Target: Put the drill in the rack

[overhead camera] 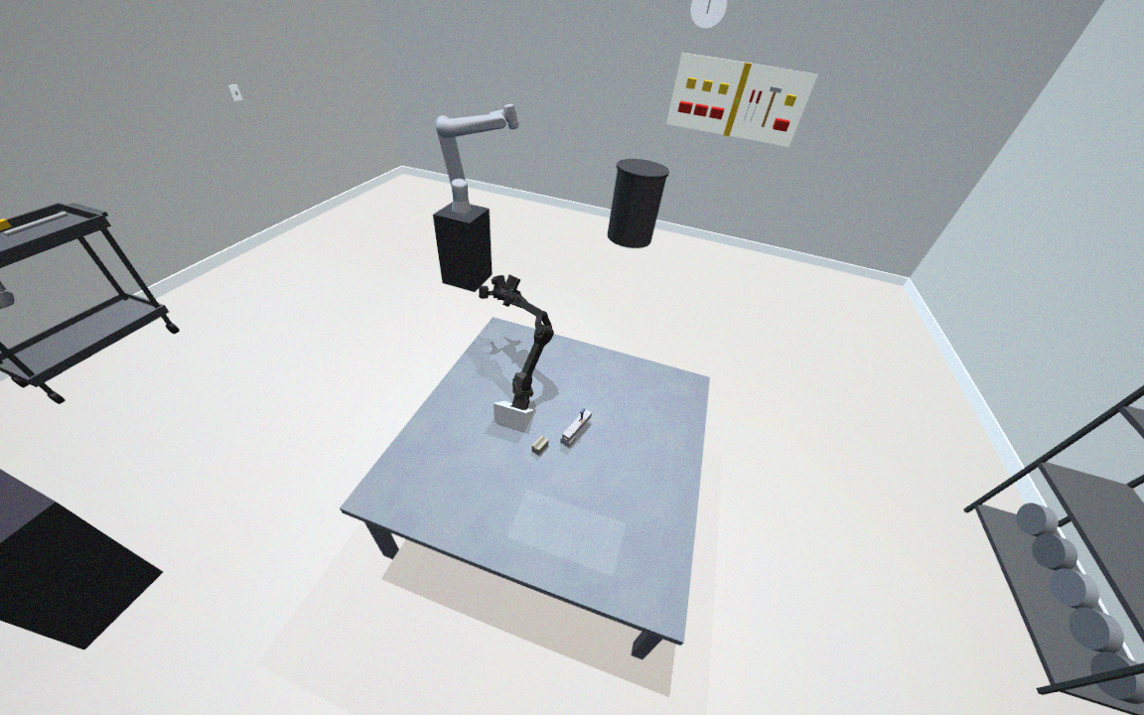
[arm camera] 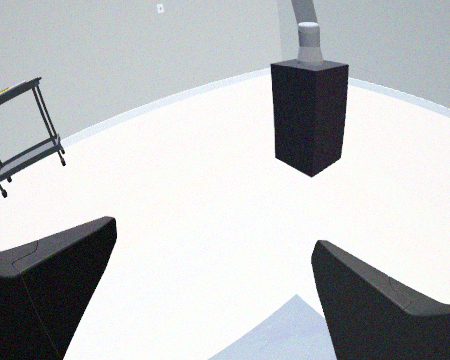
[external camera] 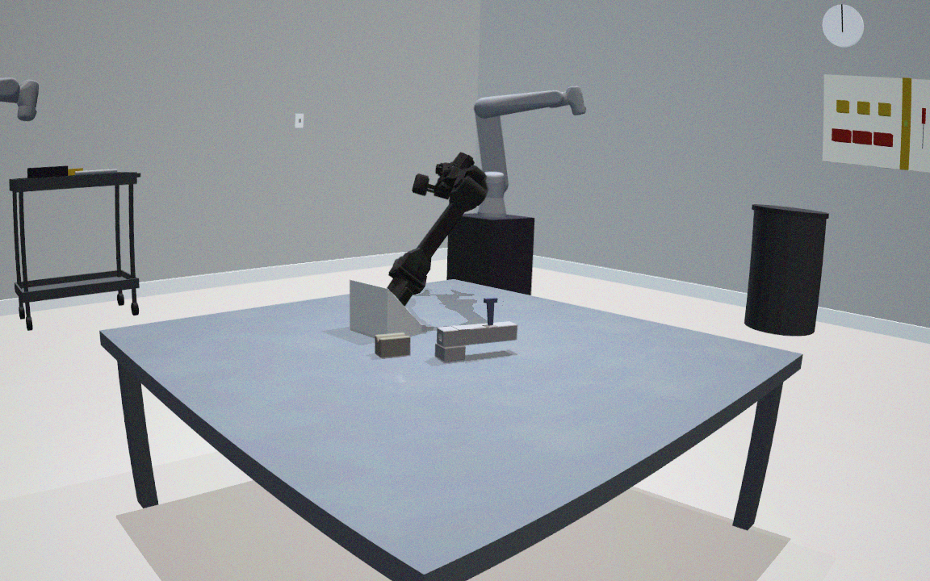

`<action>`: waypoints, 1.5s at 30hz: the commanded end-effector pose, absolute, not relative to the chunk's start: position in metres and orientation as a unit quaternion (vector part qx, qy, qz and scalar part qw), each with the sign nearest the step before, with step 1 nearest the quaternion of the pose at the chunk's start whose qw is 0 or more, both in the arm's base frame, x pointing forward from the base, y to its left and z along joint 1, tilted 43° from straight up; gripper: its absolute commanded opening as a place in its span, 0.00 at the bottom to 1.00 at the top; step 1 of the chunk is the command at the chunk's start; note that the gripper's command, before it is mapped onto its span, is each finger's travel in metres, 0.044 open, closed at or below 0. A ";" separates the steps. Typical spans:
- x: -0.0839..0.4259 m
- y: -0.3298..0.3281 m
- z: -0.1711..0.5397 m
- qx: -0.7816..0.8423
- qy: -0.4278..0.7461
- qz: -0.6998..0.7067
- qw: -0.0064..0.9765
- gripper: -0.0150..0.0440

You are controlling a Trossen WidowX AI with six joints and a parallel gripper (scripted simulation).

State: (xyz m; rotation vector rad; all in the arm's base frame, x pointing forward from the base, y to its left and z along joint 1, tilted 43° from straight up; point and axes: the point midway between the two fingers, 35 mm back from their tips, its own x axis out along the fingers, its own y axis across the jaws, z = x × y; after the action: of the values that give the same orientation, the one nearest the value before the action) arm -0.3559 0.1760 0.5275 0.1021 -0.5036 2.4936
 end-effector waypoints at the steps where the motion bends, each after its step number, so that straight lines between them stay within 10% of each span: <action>1: -0.356 0.176 0.527 0.038 -0.189 0.936 0.293 0.89; 15: -0.331 0.232 0.511 -0.003 -0.181 0.919 0.351 0.26; 45: 0.081 0.405 0.351 -0.245 0.066 0.664 0.703 0.25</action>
State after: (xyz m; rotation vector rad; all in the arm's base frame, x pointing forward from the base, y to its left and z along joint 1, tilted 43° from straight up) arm 0.0387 0.4120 0.3731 -0.5218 0.0480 1.5556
